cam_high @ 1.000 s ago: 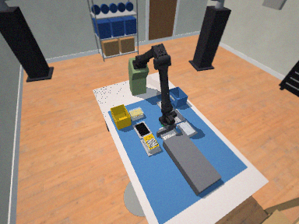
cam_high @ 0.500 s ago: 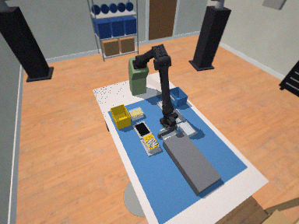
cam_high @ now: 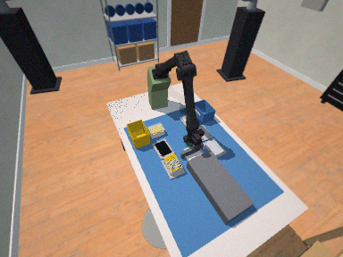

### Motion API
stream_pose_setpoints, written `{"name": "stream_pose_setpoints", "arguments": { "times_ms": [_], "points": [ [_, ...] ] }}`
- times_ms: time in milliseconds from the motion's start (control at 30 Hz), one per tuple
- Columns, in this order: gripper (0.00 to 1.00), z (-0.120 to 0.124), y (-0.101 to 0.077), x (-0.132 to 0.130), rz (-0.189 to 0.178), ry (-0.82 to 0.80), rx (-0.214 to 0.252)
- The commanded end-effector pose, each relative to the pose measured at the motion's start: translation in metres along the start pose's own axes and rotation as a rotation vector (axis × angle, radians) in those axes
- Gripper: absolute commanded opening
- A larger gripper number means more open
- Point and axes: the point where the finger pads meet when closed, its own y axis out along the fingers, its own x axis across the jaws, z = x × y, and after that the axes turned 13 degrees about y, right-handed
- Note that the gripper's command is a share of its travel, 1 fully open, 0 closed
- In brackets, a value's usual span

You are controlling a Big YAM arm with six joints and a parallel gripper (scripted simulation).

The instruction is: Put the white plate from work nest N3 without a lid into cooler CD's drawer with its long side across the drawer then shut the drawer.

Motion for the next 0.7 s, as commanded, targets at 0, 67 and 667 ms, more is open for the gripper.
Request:
{"name": "stream_pose_setpoints", "arguments": {
  "times_ms": [0, 67, 667],
  "points": [
    [0.0, -0.0129, -0.0102, -0.032, 0.062, 0.007, -0.017],
    [0.0, -0.0129, -0.0102, -0.032, 0.062, 0.007, -0.017],
    [0.0, -0.0132, -0.0029, -0.0249, 0.029, 0.004, -0.011]
  ]
}}
